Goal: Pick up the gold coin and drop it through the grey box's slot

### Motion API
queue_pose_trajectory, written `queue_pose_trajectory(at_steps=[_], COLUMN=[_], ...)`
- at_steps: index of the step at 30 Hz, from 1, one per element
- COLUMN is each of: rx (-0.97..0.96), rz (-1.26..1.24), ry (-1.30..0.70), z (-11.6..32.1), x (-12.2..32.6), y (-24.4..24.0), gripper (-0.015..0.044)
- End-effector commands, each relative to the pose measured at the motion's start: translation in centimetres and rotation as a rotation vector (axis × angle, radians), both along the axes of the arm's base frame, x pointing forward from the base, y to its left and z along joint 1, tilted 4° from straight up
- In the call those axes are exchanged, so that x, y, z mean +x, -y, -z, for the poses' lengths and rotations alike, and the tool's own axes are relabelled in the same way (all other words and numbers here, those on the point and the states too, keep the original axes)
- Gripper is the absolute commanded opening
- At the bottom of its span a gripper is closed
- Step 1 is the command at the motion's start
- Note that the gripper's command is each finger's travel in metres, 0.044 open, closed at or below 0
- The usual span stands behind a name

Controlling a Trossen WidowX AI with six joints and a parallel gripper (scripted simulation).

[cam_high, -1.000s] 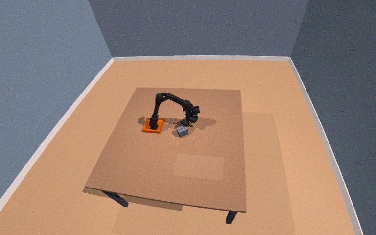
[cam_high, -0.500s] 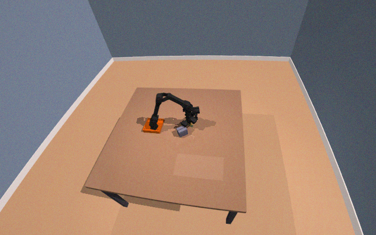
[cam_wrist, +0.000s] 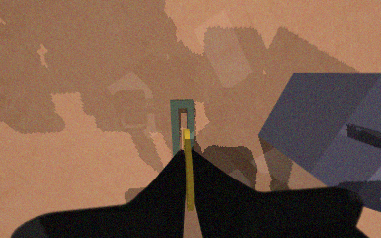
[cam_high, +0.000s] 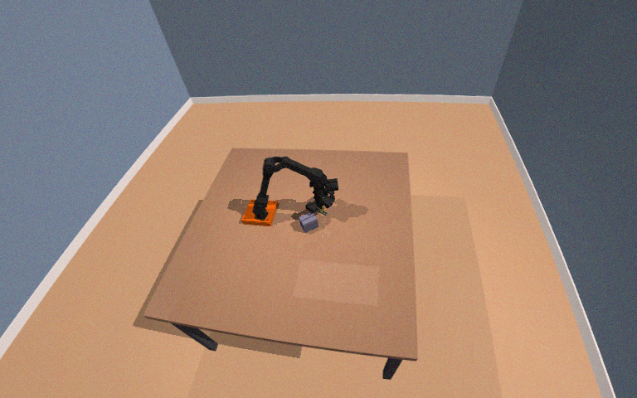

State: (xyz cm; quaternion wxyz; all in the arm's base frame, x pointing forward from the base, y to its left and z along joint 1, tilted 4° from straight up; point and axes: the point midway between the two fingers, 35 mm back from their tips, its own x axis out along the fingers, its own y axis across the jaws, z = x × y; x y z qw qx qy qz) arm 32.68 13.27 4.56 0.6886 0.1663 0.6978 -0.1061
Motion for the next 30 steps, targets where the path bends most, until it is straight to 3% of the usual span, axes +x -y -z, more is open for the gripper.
queue_pose_trajectory(at_steps=[1,30], rx=[0.003,0.002], rz=[0.002,-0.004], ry=[0.018,0.019], z=[-1.4,-7.7], x=[0.4,0.0], y=[0.0,0.6], gripper=[0.0,0.0])
